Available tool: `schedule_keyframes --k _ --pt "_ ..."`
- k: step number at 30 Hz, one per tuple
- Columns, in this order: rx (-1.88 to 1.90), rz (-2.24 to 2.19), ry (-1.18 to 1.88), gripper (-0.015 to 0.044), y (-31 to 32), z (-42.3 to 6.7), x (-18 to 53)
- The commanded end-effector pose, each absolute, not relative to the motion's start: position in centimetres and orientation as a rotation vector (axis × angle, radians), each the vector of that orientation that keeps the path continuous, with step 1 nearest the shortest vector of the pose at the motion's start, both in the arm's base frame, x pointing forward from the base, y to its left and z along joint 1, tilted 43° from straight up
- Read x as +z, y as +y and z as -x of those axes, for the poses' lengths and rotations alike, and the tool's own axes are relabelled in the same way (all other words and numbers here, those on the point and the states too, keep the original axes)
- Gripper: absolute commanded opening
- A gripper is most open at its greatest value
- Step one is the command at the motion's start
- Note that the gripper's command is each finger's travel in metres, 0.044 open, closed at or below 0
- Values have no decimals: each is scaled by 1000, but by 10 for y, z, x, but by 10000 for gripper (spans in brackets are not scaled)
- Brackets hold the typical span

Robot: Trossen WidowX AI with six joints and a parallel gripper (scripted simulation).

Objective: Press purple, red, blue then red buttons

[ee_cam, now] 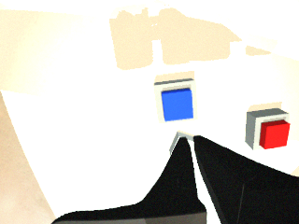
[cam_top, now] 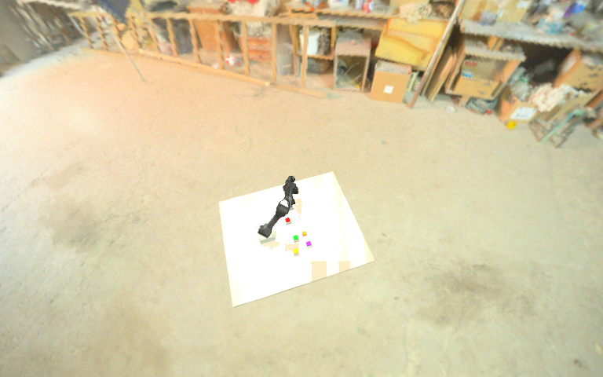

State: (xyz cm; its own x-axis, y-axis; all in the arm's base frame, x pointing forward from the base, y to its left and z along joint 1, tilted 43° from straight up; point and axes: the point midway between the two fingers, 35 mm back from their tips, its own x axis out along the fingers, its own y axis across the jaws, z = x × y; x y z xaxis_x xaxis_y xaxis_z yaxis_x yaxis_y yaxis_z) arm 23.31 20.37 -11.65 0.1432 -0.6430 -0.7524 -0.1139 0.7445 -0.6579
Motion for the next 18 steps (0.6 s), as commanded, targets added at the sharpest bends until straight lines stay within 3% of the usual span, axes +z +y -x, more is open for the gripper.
schedule_keyframes --k 1,13,18 --pt "-446 675 1415 20 200 -231 -116" --pt "-451 683 1417 20 106 -193 -39" --pt "-451 684 1417 20 98 -190 -38"
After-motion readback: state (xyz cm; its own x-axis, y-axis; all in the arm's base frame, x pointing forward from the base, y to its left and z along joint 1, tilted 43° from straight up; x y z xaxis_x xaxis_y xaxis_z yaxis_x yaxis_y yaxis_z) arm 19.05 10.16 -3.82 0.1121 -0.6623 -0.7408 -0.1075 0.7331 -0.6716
